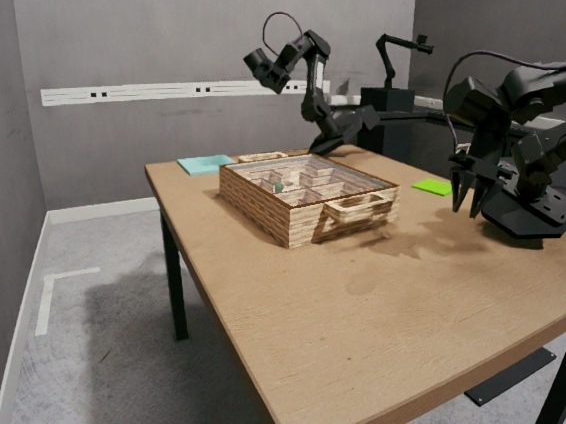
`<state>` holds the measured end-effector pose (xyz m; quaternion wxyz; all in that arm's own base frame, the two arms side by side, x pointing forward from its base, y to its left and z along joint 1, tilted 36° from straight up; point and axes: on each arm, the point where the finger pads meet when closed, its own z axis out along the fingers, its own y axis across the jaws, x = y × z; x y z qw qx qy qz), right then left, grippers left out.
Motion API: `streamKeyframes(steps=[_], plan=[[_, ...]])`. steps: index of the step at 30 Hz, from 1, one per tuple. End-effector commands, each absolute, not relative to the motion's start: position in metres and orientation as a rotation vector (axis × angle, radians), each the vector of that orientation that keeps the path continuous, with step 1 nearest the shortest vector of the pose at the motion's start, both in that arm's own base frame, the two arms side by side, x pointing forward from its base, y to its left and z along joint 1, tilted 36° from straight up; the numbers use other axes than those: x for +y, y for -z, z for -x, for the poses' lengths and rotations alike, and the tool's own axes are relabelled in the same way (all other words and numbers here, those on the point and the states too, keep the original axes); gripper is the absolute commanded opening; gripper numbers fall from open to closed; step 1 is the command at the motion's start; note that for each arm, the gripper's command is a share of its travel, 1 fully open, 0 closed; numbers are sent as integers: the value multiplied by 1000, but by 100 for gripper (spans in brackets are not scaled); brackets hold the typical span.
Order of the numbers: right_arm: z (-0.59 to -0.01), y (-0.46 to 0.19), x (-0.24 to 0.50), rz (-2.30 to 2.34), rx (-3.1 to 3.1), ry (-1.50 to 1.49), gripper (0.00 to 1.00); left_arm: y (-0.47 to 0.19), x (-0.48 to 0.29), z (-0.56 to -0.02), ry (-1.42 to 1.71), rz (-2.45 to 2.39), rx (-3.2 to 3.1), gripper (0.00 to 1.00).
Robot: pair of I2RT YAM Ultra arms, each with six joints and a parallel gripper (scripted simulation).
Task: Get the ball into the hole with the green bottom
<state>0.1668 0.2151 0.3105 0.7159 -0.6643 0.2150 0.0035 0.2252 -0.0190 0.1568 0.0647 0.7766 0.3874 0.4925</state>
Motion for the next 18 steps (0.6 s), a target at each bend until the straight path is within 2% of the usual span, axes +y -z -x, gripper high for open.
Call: streamKeyframes(steps=[1, 10, 18], plan=[[-163, -316, 216, 1468, 459, -15, 34, -162, -21, -226, -1484, -2324, 1168, 34], [-164, -314, 215, 1468, 464, -12, 34, -160, -20, -226, -1486, -2332, 1169, 34], [-208, -291, 215, 1381, 946, -152, 34, -169, -37, -235, -1338, -2002, 1489, 34]])
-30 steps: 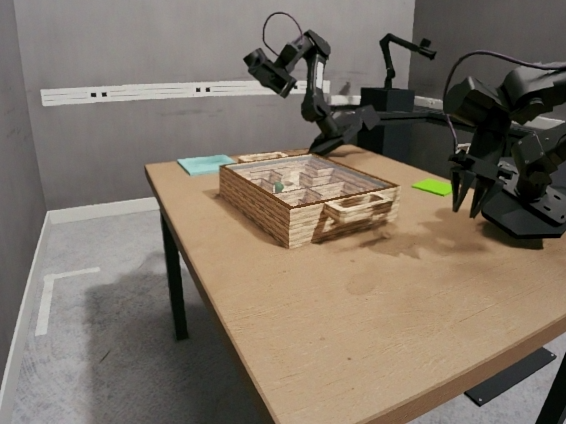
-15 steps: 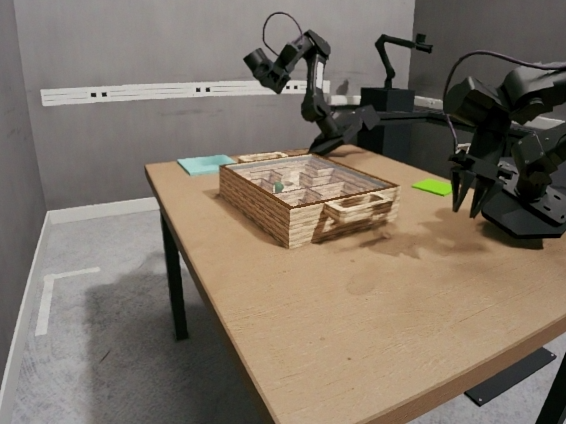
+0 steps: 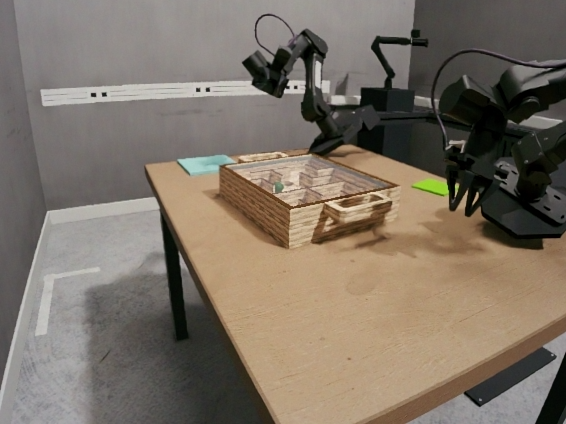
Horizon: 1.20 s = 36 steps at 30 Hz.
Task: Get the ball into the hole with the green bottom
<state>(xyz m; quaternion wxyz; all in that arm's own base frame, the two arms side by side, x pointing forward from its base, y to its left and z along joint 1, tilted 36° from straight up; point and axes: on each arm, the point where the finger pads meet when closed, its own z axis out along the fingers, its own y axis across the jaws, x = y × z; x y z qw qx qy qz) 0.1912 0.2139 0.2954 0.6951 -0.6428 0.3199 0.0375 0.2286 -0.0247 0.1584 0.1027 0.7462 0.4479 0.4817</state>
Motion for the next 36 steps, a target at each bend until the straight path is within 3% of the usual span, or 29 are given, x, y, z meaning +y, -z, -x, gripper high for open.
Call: streamKeyframes(steps=[1, 20, 36], plan=[[-215, -285, 214, 1366, 996, -161, 34, -170, -41, -237, -1307, -1938, 1542, 34], [-259, -225, 205, 1023, 1787, -244, 34, -177, -86, -256, -1008, -1334, 1936, 34], [-277, -180, 169, 532, 2225, -12, 34, -173, -131, -270, -705, -708, 2162, 34]])
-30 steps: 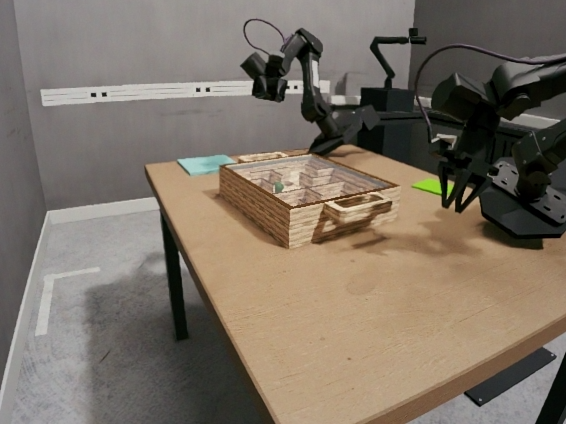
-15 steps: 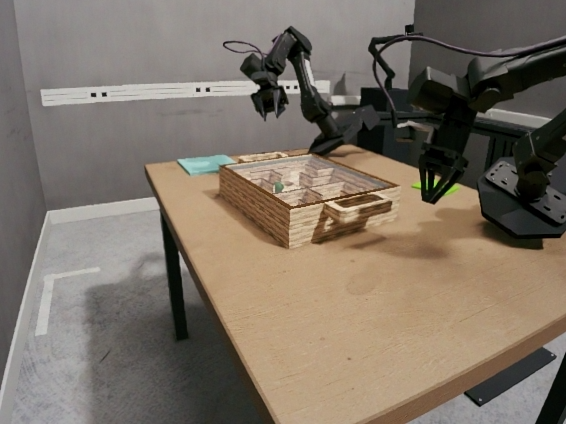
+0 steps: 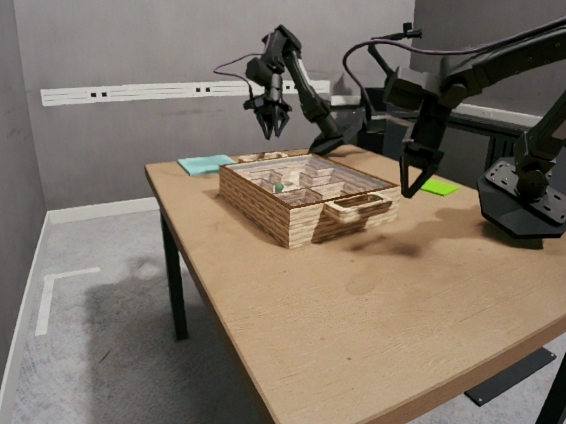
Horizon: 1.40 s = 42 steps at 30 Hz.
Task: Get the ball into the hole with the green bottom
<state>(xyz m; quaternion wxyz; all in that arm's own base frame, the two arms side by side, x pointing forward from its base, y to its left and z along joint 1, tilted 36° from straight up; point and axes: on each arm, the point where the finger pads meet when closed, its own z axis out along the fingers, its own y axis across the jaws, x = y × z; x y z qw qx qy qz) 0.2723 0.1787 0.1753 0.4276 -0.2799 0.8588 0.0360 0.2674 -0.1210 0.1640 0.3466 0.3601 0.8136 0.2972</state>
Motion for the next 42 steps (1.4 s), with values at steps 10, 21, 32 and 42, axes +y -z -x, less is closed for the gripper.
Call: streamKeyframes(steps=[10, 21, 32, 42], plan=[[-280, -170, 139, 188, 2285, 240, 34, -163, -165, -278, -483, -268, 2227, 34], [-281, -171, 132, 42, 2238, 389, 34, -150, -193, -282, -366, -35, 2236, 34], [-279, -175, 138, 70, 2238, 332, 34, -136, -185, -286, -405, -80, 2249, 34], [-279, -175, 139, 69, 2237, 331, 34, -138, -184, -295, -341, -63, 2245, 34]])
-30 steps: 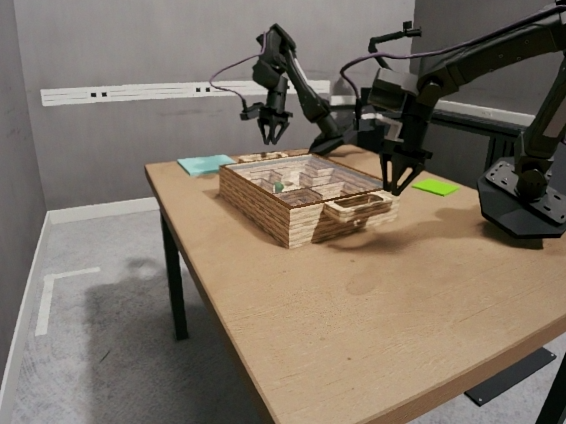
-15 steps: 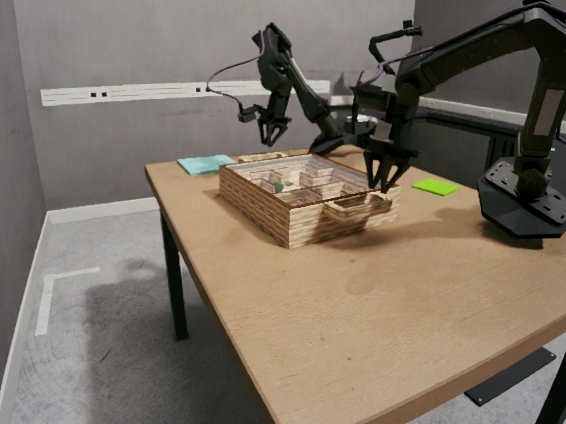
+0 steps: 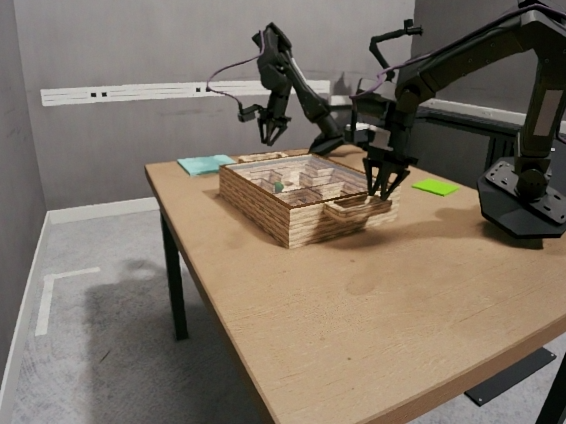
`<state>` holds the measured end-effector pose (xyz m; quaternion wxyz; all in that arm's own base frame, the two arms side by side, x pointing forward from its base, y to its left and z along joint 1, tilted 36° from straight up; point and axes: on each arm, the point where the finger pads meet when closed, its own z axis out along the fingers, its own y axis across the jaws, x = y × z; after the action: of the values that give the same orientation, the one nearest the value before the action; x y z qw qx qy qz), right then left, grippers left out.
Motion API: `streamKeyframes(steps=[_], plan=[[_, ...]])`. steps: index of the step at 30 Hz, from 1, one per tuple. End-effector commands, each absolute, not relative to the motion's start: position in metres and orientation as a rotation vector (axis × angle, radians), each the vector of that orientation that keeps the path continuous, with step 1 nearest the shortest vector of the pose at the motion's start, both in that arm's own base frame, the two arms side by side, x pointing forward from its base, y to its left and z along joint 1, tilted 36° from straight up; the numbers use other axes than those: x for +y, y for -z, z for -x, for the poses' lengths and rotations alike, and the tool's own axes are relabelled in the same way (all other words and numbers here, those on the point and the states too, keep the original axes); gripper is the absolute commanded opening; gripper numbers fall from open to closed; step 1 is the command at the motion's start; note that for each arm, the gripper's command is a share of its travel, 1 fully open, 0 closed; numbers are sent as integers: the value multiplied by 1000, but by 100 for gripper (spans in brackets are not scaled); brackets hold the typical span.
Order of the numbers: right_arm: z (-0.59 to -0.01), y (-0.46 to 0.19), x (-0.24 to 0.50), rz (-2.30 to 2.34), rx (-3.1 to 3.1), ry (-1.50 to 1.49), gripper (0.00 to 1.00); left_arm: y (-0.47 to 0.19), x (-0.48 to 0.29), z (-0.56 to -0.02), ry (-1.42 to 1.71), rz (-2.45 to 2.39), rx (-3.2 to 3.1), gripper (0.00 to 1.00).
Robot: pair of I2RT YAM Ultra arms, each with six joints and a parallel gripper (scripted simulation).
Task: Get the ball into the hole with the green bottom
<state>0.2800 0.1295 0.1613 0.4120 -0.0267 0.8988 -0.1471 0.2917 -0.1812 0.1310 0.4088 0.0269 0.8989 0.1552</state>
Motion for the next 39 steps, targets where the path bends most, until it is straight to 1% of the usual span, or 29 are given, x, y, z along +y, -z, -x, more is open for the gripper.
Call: streamKeyframes(steps=[1, 4, 8, 9, 13, 15, 16, 17, 18, 19, 21, 24, 28, 29, 32, 33, 37, 39], plan=[[-279, -175, 139, 69, 2237, 331, 34, -137, -184, -297, -344, -63, 2244, 34], [-279, -175, 139, 69, 2237, 331, 34, -119, -183, -300, -386, -89, 2267, 34], [-279, -175, 139, 69, 2237, 331, 34, -128, -186, -305, -347, -75, 2244, 34], [-279, -175, 139, 69, 2237, 331, 34, -115, -183, -305, -378, -93, 2265, 34], [-279, -175, 139, 69, 2237, 331, 34, -112, -179, -312, -372, -85, 2262, 34], [-279, -175, 139, 69, 2237, 331, 34, -112, -179, -312, -372, -85, 2262, 34], [-279, -175, 139, 69, 2237, 331, 34, -131, -188, -313, -319, -70, 2227, 34], [-279, -175, 139, 69, 2237, 331, 34, -133, -191, -314, -296, -68, 2225, 34], [-279, -175, 139, 69, 2237, 331, 34, -116, -176, -314, -353, -70, 2252, 34], [-279, -175, 139, 69, 2237, 331, 34, -105, -177, -316, -378, -88, 2267, 34], [-279, -175, 139, 69, 2237, 331, 34, -106, -177, -319, -367, -83, 2261, 34], [-279, -175, 139, 69, 2237, 331, 34, -129, -187, -321, -303, -64, 2221, 34], [-279, -175, 139, 69, 2237, 331, 34, -123, -186, -319, -319, -77, 2228, 34], [-278, -147, 128, 94, 2280, 389, 34, -118, -185, -318, -326, -85, 2239, 34], [-283, -146, 126, 81, 2283, 398, 34, -118, -185, -318, -330, -84, 2236, 34], [-285, -162, 132, 66, 2246, 340, 34, -118, -185, -318, -330, -84, 2236, 34], [-289, -141, 125, 85, 2280, 394, 34, -118, -185, -318, -331, -83, 2235, 34], [-291, -141, 124, 80, 2274, 384, 34, -118, -185, -318, -330, -83, 2235, 34]])
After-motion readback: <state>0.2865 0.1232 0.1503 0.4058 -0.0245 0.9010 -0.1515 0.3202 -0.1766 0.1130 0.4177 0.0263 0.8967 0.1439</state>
